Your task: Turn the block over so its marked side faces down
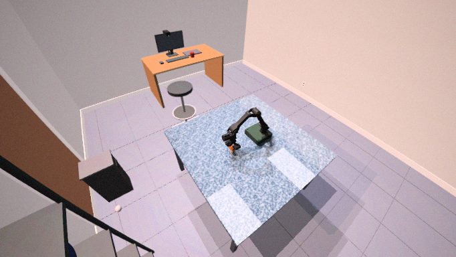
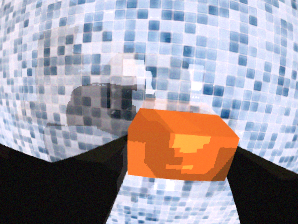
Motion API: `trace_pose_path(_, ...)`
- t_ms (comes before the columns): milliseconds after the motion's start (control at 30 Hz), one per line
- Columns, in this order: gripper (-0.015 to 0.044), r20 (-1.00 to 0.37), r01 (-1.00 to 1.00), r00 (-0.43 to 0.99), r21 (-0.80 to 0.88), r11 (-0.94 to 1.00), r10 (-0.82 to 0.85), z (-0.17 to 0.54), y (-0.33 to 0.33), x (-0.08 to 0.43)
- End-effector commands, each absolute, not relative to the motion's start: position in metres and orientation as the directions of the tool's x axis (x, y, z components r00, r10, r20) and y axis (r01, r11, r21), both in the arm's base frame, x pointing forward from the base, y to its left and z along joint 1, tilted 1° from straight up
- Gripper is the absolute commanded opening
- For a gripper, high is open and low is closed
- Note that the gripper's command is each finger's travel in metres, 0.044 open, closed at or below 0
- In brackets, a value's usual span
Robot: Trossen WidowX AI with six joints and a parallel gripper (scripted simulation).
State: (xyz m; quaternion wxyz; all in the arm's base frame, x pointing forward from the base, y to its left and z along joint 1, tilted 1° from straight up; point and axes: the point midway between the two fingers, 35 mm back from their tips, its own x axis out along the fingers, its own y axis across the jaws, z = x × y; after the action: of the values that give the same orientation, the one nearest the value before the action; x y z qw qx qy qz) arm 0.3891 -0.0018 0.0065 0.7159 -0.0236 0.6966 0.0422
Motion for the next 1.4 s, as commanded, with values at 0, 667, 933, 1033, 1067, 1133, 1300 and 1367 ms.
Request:
trace_pose_path(0, 0.0116, -0.999, -0.091, 0.027, 0.022, 0.996, 0.025, 0.007, -0.002, 0.389)
trace_pose_path(667, 0.0, -0.988, -0.087, 0.15, 0.024, 0.996, 0.036, 0.029, -0.003, 0.392)
trace_pose_path(933, 0.0, -0.964, -0.086, 0.263, 0.025, 0.996, 0.047, 0.025, -0.003, 0.393)
trace_pose_path(1033, 0.0, -0.951, -0.086, 0.305, 0.025, 0.996, 0.05, 0.024, -0.003, 0.393)
trace_pose_path(1067, 0.0, -0.946, -0.086, 0.319, 0.025, 0.996, 0.051, 0.023, -0.003, 0.392)
trace_pose_path(1133, 0.0, -0.937, -0.086, 0.346, 0.025, 0.996, 0.053, 0.023, -0.003, 0.392)
trace_pose_path(1300, 0.0, -0.909, -0.087, 0.413, 0.024, 0.996, 0.058, 0.022, -0.004, 0.39)
trace_pose_path(1367, 0.0, -0.896, -0.088, 0.439, 0.024, 0.996, 0.06, 0.022, -0.004, 0.389)
